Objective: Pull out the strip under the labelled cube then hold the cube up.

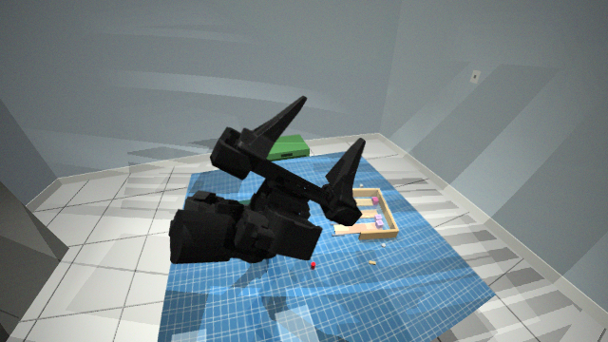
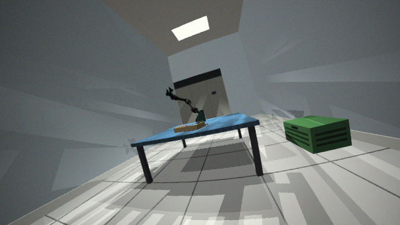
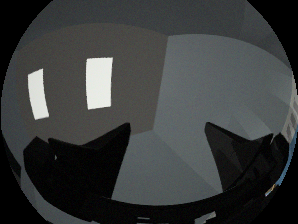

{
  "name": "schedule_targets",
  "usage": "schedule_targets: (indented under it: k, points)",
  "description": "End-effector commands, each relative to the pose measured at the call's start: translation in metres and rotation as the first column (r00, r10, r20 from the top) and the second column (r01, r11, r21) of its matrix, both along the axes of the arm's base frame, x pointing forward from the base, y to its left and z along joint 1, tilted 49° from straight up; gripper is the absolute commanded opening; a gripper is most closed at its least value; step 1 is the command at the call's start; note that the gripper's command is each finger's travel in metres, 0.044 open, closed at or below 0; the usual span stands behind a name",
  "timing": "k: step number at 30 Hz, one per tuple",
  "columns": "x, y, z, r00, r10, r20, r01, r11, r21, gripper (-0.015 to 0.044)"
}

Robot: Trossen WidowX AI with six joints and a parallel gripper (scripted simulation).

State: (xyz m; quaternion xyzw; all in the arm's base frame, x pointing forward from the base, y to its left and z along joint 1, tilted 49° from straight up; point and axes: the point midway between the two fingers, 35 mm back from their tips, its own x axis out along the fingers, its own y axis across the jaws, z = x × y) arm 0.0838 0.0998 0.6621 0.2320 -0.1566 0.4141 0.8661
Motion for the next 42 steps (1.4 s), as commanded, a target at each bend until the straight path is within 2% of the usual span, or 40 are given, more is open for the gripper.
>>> schedule_targets:
  k: [1,6,12,18,23,27,32,37,42]
  points:
    - [0.060,-0.028,-0.010,0.997,-0.071,-0.016,0.072,0.996,0.060,0.0400]
    - [0.143,-0.056,-0.042,0.979,-0.194,-0.068,0.201,0.974,0.109,0.0400]
    - [0.232,-0.074,-0.108,0.920,-0.354,-0.167,0.371,0.924,0.088,0.0400]
    - [0.302,-0.076,-0.195,0.821,-0.517,-0.243,0.524,0.851,-0.042,0.0400]
    - [0.339,-0.069,-0.278,0.713,-0.646,-0.273,0.609,0.763,-0.215,0.0400]
    - [0.354,-0.061,-0.350,0.619,-0.741,-0.261,0.637,0.667,-0.385,0.0400]
    - [0.351,-0.052,-0.438,0.512,-0.838,-0.189,0.610,0.510,-0.606,0.0400]
    - [0.326,-0.048,-0.523,0.435,-0.899,-0.048,0.509,0.289,-0.810,0.0400]
    - [0.283,-0.053,-0.592,0.412,-0.900,0.140,0.355,0.017,-0.935,0.0400]
